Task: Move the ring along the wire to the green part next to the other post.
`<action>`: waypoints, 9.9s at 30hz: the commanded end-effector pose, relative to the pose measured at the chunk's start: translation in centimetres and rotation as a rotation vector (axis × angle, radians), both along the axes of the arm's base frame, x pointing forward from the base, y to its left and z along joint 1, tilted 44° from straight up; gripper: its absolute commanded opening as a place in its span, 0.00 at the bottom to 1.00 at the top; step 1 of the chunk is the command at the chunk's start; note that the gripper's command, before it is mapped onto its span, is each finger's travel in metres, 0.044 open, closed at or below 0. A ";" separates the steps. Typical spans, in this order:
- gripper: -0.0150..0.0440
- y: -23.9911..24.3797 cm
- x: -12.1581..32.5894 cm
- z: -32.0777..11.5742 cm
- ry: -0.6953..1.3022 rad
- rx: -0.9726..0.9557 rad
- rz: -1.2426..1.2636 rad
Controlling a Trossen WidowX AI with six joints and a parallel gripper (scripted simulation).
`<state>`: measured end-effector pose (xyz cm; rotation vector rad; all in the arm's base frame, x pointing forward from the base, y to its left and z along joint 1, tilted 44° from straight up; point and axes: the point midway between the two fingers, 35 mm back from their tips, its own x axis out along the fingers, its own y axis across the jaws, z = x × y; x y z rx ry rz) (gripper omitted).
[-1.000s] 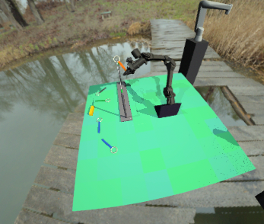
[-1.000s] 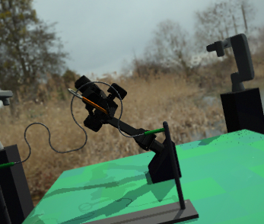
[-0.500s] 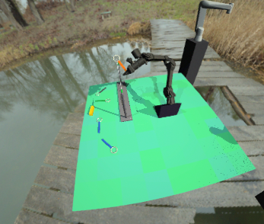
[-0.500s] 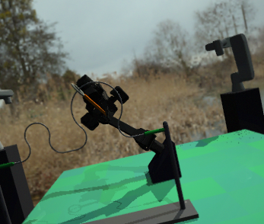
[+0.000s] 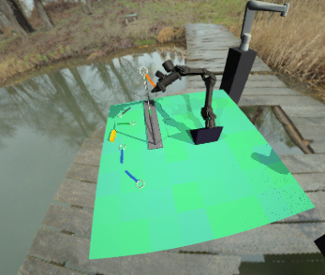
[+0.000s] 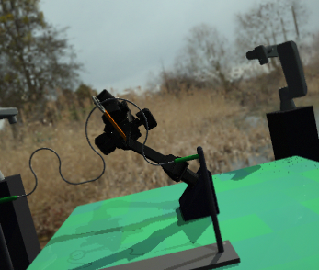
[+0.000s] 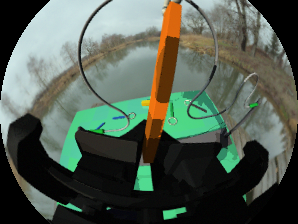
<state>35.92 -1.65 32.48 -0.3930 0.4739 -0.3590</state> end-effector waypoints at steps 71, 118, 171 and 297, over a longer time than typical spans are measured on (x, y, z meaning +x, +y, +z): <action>0.00 -2.2 -0.4 2.8 0.128 -0.930 -0.008; 0.00 -2.1 -0.4 5.2 0.210 -1.511 -0.014; 0.00 -0.4 -0.2 7.3 0.305 -2.166 -0.025; 0.00 -10.0 -0.1 -18.6 0.001 -0.519 0.039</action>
